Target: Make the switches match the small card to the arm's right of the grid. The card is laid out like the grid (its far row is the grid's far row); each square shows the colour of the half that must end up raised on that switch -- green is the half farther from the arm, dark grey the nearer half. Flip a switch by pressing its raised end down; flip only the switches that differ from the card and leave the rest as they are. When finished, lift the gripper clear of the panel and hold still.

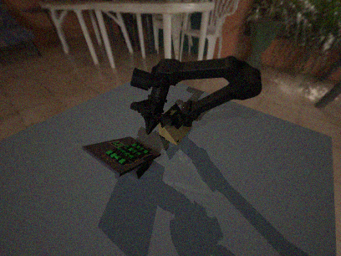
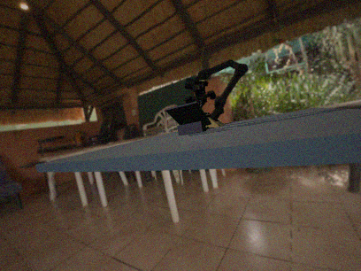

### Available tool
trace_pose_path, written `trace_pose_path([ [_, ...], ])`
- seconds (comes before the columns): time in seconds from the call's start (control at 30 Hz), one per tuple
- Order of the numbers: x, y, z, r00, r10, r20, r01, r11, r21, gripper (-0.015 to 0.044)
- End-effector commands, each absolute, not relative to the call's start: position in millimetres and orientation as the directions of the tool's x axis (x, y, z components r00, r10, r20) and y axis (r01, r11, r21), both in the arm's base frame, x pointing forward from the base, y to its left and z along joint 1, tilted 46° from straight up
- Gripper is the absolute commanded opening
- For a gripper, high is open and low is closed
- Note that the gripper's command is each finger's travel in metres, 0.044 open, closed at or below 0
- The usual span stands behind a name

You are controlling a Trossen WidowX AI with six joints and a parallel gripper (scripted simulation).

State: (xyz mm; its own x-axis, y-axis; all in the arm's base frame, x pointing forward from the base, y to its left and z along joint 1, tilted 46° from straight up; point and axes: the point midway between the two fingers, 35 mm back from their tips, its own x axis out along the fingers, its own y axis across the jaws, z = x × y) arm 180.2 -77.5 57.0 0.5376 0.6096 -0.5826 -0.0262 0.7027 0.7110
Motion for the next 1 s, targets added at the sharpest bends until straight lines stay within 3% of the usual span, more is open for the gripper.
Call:
trace_pose_path([
  [0.0,169.0,-60.7,60.1,0.532,0.614,-0.583,-0.025,0.699,0.714,0.0],
  [0.97,197.7,-26.7,28.9,0.556,0.605,-0.57,-0.028,0.699,0.715,0.0],
])
